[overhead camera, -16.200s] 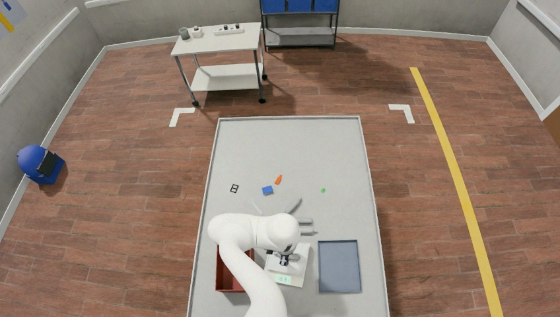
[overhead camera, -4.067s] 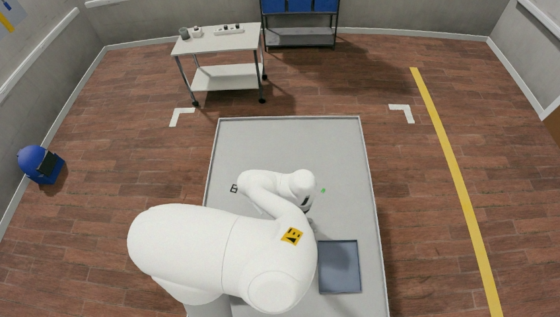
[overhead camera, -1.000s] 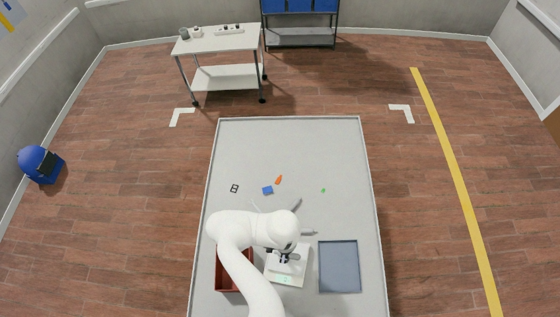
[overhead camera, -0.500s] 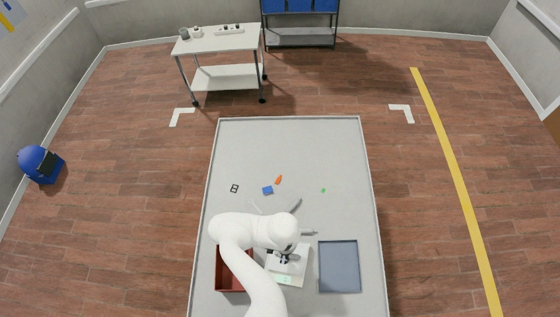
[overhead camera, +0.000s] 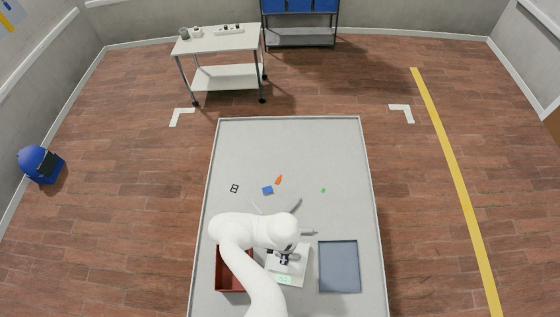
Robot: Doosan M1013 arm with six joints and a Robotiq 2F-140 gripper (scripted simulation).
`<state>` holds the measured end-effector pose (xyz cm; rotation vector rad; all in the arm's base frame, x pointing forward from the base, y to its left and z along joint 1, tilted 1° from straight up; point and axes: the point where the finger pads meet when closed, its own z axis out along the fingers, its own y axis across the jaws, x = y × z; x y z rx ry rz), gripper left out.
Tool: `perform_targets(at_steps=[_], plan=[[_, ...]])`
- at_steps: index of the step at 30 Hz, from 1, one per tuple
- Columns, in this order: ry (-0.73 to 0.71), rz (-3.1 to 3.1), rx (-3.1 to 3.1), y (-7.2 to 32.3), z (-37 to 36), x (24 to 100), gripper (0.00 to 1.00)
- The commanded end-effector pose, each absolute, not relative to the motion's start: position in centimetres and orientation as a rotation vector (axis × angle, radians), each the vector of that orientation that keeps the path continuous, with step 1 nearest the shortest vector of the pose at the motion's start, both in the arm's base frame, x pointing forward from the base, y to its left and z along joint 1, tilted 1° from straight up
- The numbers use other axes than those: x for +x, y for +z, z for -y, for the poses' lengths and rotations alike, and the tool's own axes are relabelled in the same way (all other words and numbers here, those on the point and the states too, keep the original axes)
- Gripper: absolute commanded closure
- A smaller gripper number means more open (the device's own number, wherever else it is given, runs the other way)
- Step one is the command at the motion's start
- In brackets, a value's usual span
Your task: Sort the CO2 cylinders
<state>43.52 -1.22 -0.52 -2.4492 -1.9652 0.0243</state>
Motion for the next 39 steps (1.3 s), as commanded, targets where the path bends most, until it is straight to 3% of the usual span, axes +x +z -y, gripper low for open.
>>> perform_targets(at_steps=[1, 32, 39], plan=[[0.020, 1.962, -2.458, -0.7, 1.4, 43.7, 0.60], [0.019, 1.963, -2.459, -0.6, 1.4, 43.7, 0.60], [0.019, 1.962, -2.458, 1.2, 1.4, 43.8, 0.60]])
